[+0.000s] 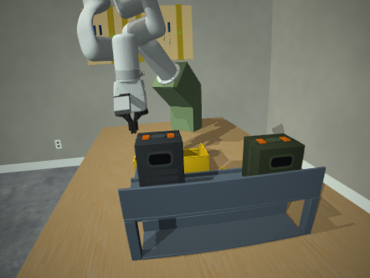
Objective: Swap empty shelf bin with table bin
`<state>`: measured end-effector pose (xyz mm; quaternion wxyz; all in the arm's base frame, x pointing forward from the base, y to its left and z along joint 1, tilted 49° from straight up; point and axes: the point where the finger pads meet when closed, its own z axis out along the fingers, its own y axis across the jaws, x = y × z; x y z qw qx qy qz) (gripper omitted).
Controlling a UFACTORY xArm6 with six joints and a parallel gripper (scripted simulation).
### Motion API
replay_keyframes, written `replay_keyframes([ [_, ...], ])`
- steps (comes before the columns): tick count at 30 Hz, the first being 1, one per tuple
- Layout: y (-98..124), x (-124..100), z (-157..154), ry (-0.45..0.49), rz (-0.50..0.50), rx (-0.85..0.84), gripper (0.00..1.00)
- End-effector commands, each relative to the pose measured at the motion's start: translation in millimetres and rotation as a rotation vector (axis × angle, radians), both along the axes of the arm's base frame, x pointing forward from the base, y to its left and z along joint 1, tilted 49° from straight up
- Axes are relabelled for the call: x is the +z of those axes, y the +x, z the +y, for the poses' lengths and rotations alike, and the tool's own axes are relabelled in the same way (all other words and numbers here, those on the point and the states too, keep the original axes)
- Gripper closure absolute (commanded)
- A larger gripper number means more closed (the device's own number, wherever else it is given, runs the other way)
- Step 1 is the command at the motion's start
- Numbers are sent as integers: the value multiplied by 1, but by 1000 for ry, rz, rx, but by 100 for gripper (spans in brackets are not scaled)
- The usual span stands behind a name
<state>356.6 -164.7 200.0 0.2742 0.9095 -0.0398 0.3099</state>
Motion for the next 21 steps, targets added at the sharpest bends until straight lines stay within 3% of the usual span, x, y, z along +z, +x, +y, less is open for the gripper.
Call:
replay_keyframes([
  [1,1,0,1,-8,7,11,100],
  [13,5,-7,13,-172,181,223,100],
  [21,13,-20,36,-421,423,537,100],
])
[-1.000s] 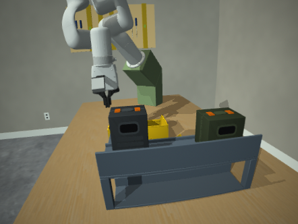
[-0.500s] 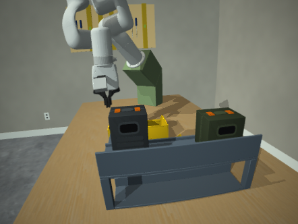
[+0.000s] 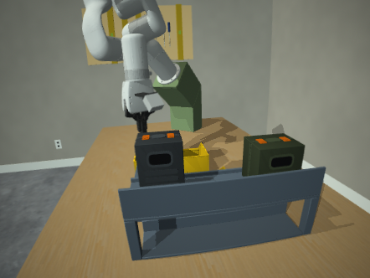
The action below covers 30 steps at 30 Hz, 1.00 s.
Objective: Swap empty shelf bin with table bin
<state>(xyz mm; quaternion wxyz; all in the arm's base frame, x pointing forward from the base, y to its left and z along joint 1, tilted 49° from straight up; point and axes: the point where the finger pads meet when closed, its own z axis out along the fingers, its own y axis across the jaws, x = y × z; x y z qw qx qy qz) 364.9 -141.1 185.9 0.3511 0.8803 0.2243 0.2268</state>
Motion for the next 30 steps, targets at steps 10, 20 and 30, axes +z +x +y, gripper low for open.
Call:
replay_keyframes([
  [10,11,-21,42,-404,389,507,100],
  [20,17,-35,76,-684,596,833,100],
  [30,18,-40,92,-966,809,1137,100],
])
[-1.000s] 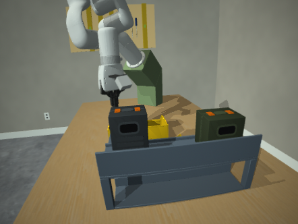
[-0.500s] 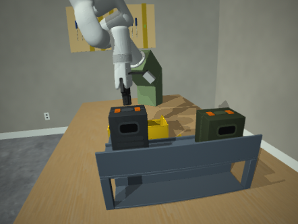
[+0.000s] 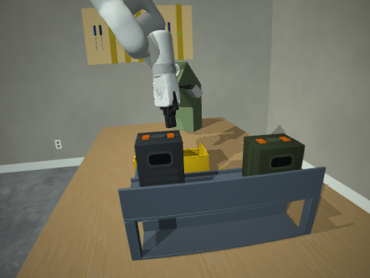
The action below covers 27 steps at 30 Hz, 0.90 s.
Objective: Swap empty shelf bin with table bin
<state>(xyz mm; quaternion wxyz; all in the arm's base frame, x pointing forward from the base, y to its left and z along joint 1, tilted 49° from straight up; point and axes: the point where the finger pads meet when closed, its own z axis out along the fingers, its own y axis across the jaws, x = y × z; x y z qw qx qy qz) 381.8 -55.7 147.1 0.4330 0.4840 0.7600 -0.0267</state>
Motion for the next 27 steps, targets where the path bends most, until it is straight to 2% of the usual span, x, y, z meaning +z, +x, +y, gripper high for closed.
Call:
replay_keyframes([
  [1,1,-2,8,-168,155,158,100],
  [10,1,-3,11,-447,364,429,100],
  [11,1,-3,11,-476,389,456,74],
  [13,1,-3,11,-476,389,456,74],
  [14,1,-3,11,-558,466,531,74],
  [20,1,-3,11,-667,608,630,74],
  [27,1,-3,11,-667,608,630,74],
])
